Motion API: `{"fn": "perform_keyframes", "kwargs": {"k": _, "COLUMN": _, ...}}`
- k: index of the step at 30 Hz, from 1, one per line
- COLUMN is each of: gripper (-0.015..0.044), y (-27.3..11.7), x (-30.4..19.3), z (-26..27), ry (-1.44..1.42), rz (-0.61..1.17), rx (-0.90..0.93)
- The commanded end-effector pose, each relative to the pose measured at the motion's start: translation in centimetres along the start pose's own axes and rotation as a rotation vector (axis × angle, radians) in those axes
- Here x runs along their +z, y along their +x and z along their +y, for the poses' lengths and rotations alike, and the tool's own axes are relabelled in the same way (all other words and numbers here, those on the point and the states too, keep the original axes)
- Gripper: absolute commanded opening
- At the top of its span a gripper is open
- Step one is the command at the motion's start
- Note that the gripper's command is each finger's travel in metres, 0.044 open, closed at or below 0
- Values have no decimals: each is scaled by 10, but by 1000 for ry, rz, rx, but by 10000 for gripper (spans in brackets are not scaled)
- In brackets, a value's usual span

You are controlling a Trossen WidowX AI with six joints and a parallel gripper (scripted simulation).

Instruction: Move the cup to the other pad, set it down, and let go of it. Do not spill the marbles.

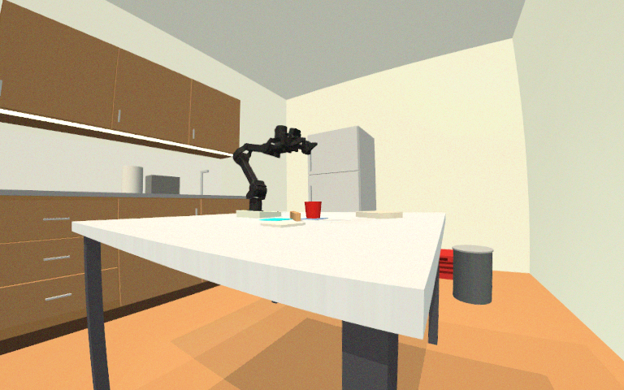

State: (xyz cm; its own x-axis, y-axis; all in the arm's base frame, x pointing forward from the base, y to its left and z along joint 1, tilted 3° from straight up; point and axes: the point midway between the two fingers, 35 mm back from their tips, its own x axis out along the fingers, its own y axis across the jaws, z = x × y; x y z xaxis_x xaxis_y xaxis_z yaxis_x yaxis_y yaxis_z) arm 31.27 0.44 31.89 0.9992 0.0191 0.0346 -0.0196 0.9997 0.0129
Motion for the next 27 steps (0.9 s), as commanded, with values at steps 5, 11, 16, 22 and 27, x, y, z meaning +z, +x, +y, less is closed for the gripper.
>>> {"fn": "perform_keyframes", "kwargs": {"k": 5, "gripper": 269, "y": 25, "x": -51, "z": 5, "ry": 316, "rz": 316, "rx": -32}}
{"fn": "perform_keyframes", "kwargs": {"k": 11, "gripper": 148, "y": 29, "x": -133, "z": 14, "ry": 802, "rz": 822, "rx": -322}}
{"fn": "perform_keyframes", "kwargs": {"k": 16, "gripper": 148, "y": 8, "x": -180, "z": 21, "ry": 1080, "rz": 1126, "rx": -746}}
{"fn": "perform_keyframes", "kwargs": {"k": 22, "gripper": 148, "y": -9, "x": -199, "z": 24, "ry": 1192, "rz": 1256, "rx": -1119}}
{"fn": "perform_keyframes", "kwargs": {"k": 27, "gripper": 148, "y": -9, "x": -199, "z": 24, "ry": 1192, "rz": 1256, "rx": -1119}}
